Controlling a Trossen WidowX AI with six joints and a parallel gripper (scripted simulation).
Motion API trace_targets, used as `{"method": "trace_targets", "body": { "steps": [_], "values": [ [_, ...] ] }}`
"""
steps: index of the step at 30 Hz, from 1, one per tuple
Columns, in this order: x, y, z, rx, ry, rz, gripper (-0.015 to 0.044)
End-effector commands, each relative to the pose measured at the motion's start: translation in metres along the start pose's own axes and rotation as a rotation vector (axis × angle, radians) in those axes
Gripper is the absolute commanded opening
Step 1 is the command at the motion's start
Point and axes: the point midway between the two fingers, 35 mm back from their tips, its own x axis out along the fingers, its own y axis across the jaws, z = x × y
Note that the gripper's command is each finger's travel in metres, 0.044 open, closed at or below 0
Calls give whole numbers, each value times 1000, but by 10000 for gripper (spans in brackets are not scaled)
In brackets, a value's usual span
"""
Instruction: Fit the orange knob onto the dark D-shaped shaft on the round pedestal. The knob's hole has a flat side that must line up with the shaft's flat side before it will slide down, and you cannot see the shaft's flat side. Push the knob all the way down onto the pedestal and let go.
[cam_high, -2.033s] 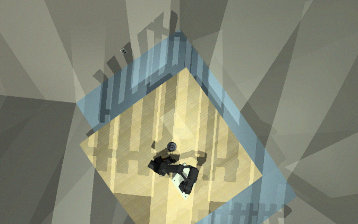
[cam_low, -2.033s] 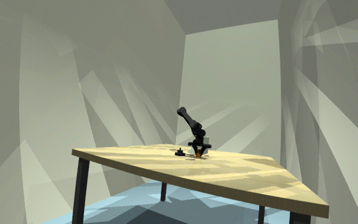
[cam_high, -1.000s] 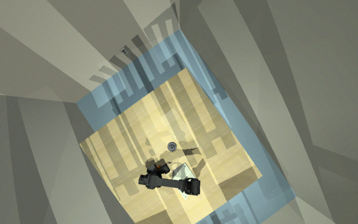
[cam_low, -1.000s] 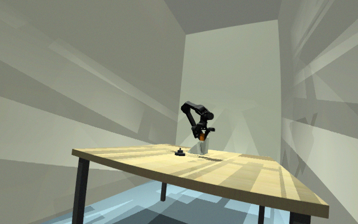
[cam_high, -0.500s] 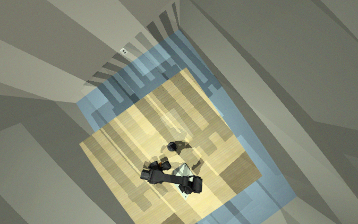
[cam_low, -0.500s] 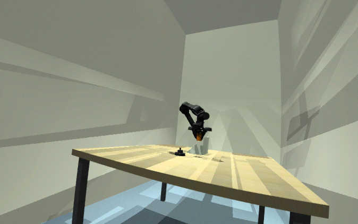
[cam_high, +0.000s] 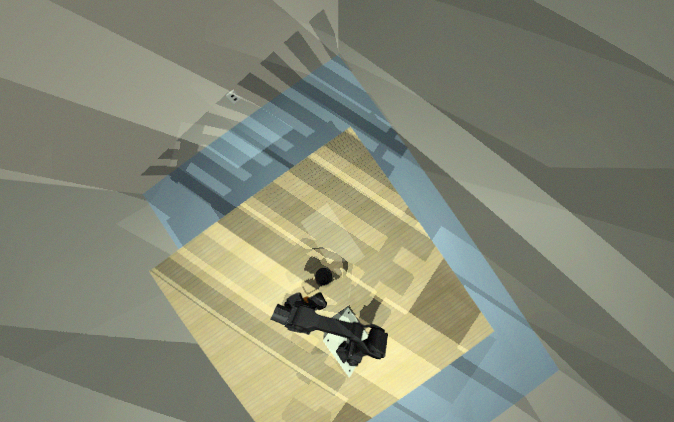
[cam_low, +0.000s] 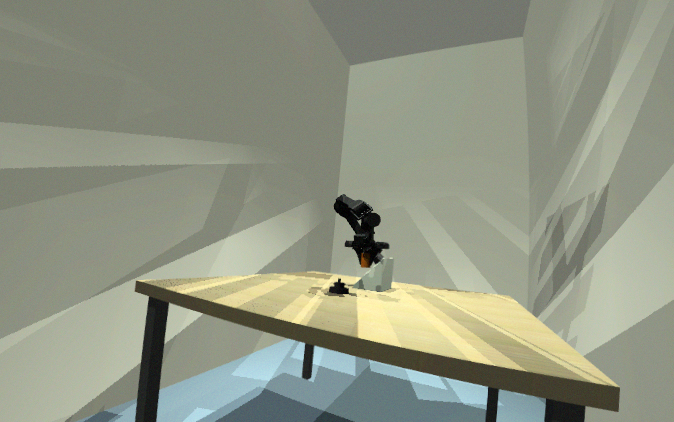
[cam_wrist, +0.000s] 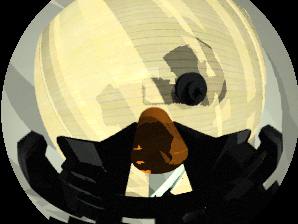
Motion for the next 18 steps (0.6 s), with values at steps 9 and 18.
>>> {"method": "trace_targets", "body": {
  "steps": [9, 18],
  "values": [
    [9, -32, 17, 1, -11, -3, 0],
    [16, -54, 23, 1, -5, -6, 0]
  ]
}}
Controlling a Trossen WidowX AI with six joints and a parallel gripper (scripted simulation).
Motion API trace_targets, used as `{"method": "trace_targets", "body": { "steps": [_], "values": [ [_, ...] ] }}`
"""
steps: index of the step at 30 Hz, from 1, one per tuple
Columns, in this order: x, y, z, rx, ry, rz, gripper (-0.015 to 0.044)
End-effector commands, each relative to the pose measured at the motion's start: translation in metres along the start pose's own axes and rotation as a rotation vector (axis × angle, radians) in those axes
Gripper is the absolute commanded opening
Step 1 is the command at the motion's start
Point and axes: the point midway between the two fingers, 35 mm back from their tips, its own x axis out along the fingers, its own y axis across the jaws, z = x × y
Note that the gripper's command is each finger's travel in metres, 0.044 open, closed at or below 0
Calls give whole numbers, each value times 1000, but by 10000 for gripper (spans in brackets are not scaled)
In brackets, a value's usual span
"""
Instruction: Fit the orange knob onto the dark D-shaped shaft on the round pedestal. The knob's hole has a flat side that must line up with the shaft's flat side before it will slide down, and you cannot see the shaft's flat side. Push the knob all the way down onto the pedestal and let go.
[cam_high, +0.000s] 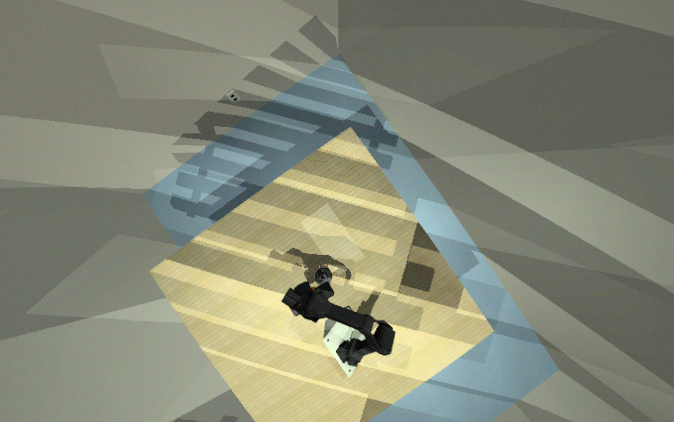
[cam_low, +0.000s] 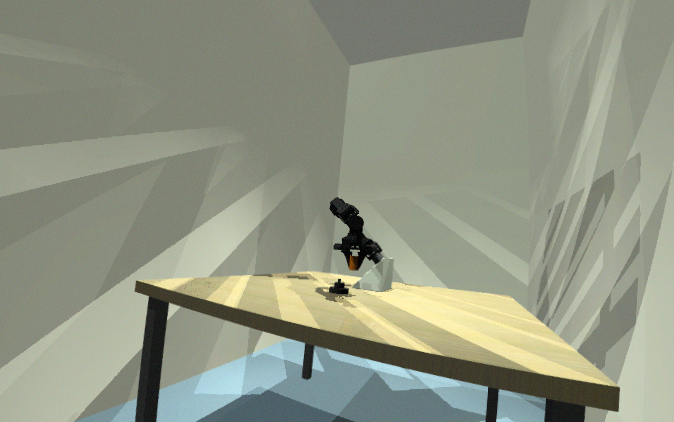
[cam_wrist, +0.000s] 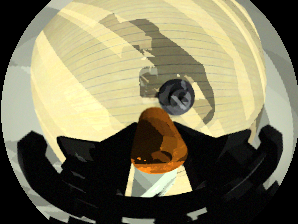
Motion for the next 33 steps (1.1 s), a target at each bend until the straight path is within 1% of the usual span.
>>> {"method": "trace_targets", "body": {
  "steps": [1, 17, 21, 29, 33],
  "values": [
    [2, -11, 4, -1, -6, -4, 0],
    [15, -54, 15, 7, -10, -36, 0],
    [18, -55, 16, 7, -10, -36, 0],
    [40, -56, 15, 7, -10, -37, 0],
    [39, -56, 15, 9, -10, -37, 0]
  ]
}}
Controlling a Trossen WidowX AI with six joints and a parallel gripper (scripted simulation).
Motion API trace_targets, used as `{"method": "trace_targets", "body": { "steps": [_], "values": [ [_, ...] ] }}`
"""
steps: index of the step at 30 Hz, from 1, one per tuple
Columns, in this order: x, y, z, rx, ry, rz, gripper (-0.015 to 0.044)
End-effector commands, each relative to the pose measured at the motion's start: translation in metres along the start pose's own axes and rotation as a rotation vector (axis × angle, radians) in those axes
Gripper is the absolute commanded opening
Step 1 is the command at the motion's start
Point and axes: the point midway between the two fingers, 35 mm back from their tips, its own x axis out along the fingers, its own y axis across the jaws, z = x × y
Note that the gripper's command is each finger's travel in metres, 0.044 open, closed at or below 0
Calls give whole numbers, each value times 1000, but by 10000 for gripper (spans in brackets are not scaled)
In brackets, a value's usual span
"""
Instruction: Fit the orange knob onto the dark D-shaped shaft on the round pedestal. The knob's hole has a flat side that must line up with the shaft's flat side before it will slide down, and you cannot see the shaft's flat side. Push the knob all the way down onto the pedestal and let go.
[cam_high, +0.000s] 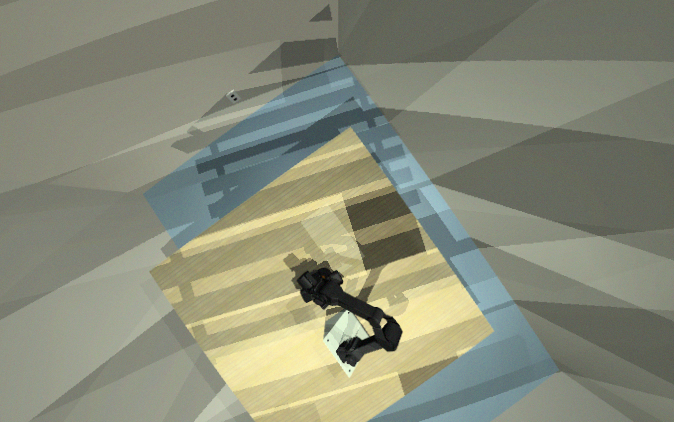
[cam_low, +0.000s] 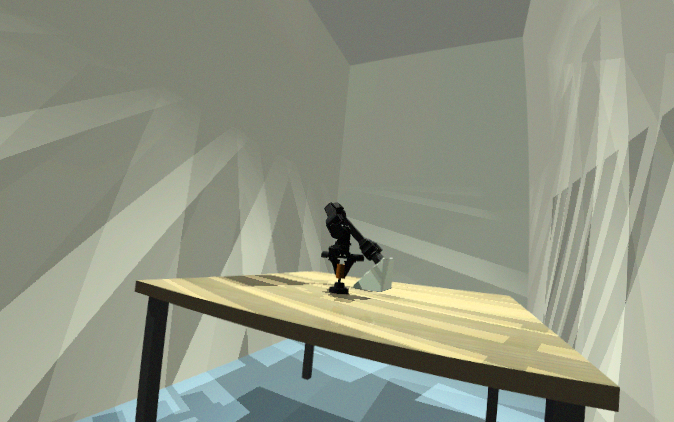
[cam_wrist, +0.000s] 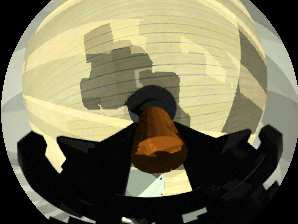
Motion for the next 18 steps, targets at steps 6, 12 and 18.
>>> {"method": "trace_targets", "body": {
  "steps": [6, 12, 18],
  "values": [
    [-2, 0, 3, 0, -8, -4, 0],
    [1, -1, 2, 0, -8, -4, 0],
    [1, 0, 1, 0, -8, -4, 0]
  ]
}}
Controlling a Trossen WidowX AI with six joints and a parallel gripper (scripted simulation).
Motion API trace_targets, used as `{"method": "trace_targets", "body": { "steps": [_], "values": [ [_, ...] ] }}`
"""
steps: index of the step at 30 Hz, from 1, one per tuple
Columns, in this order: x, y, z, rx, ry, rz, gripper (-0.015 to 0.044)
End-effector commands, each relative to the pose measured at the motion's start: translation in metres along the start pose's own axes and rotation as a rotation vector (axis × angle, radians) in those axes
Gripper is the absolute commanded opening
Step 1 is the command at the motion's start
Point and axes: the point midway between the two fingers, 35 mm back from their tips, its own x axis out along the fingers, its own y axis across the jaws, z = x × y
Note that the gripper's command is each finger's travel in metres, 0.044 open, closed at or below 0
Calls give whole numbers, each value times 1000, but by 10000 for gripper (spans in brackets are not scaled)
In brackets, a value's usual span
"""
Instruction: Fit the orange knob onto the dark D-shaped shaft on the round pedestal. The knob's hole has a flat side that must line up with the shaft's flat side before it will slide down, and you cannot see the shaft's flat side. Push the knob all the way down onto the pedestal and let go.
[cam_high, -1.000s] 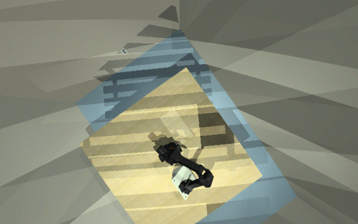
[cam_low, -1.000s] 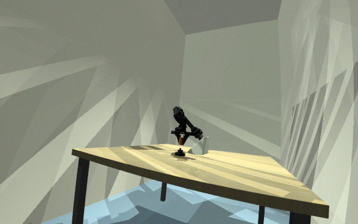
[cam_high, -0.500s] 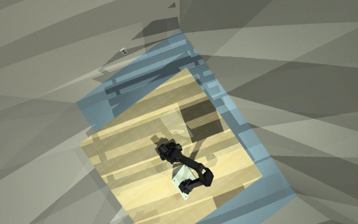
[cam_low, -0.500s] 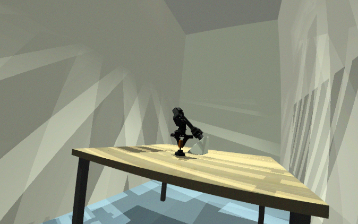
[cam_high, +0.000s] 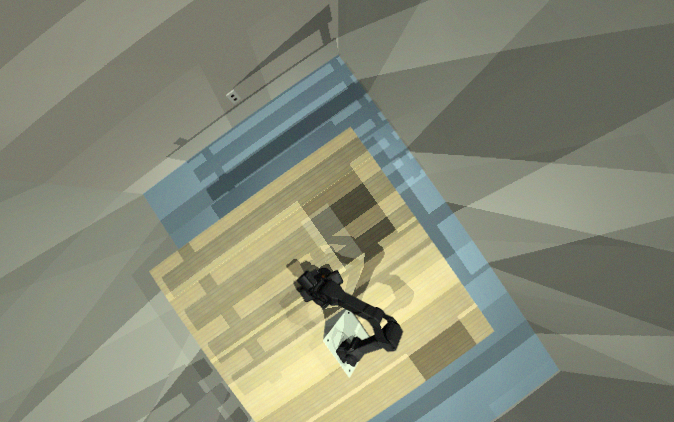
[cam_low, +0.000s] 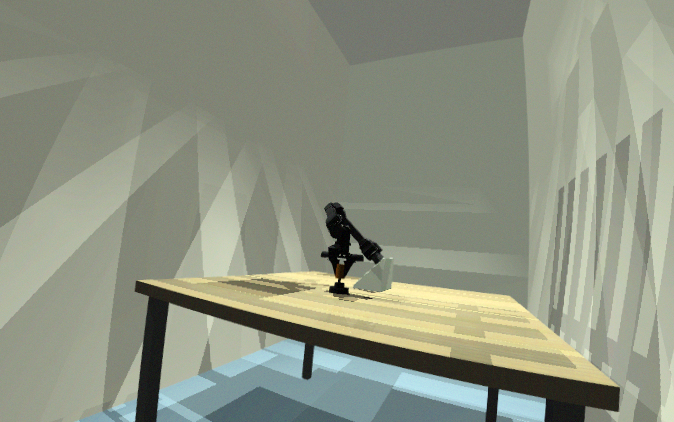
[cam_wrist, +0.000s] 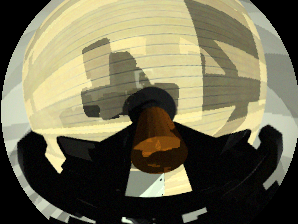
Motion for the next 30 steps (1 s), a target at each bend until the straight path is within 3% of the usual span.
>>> {"method": "trace_targets", "body": {
  "steps": [1, 30],
  "values": [
    [1, 0, -1, -3, 0, -2, 0],
    [1, 1, 0, -212, 0, -2, 0]
  ]
}}
